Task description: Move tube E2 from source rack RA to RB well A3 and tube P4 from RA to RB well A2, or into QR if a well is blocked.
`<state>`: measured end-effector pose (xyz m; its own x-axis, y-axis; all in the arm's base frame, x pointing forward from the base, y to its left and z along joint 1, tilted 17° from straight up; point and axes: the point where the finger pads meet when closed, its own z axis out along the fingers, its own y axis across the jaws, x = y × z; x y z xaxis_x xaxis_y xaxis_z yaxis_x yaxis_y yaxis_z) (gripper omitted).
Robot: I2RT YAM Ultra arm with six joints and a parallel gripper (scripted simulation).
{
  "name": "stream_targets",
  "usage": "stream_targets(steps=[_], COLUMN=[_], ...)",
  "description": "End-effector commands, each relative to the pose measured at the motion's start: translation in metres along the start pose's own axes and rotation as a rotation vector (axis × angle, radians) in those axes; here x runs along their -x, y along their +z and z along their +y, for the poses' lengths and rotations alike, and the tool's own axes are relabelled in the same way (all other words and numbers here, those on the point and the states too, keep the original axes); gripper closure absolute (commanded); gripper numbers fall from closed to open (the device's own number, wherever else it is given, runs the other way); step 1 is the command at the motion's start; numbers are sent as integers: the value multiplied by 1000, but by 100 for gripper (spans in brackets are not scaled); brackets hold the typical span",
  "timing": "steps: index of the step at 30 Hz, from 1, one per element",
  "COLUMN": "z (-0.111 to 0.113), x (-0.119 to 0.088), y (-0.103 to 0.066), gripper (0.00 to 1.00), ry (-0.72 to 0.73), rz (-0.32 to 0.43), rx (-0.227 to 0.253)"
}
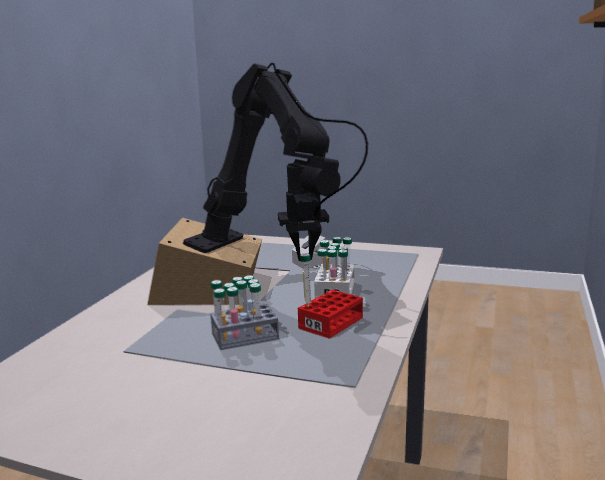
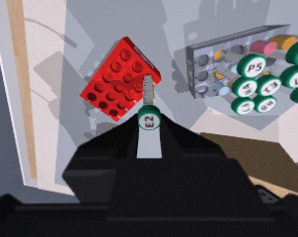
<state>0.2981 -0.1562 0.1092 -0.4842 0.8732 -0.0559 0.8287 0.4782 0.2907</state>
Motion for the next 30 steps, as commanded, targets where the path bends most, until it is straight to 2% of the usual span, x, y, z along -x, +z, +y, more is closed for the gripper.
stream_targets(steps=[1, 6, 30], z=[-5, 1, -2], x=[-6, 2, -5], y=[12, 7, 24], gripper=[100, 100, 100], ry=[7, -1, 5], rz=[25, -2, 21], rx=[-26, -12, -24])
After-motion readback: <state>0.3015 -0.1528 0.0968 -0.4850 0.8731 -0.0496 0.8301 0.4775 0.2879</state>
